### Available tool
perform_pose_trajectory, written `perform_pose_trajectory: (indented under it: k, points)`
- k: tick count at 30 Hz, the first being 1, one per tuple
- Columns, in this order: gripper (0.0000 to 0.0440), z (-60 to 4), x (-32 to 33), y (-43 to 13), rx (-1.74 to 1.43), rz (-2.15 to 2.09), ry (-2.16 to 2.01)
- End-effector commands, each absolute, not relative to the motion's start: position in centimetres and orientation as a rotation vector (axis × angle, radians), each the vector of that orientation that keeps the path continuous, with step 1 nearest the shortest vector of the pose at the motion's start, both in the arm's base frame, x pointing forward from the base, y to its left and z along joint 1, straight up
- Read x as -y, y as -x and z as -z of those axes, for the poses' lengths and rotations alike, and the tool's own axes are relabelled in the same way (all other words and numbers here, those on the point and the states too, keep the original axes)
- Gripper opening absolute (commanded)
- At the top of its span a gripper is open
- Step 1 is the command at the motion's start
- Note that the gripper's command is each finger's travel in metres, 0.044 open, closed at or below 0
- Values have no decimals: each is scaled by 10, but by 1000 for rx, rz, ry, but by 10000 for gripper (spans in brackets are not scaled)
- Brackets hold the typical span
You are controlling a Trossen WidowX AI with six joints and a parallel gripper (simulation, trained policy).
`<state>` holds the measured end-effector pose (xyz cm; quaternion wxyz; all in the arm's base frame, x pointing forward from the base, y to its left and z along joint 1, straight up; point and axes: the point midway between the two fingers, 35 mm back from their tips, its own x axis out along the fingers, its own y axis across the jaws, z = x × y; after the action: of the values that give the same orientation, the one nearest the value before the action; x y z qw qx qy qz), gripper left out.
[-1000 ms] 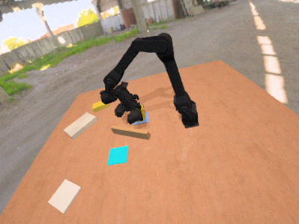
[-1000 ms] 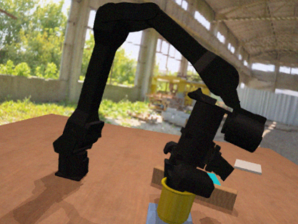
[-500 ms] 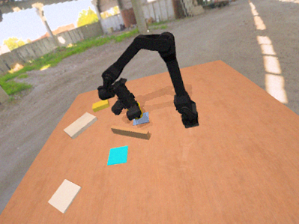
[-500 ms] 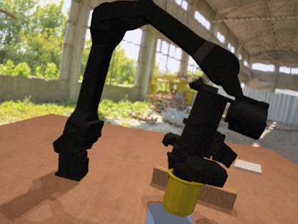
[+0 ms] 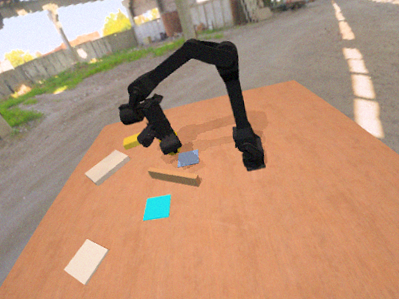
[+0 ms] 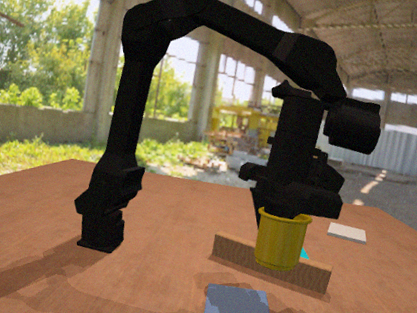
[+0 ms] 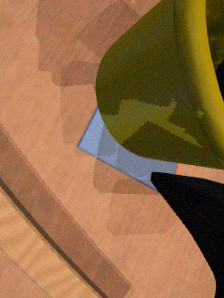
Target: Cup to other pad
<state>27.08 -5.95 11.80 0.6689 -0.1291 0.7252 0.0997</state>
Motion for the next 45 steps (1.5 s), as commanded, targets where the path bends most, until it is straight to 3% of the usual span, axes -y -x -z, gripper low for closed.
perform_pose_trajectory:
  k: [1,45]
  points:
    - [1,-126,52,-277,-1608,-235,306]
    - [0,-126,-100,-345,-1355,-347,427]
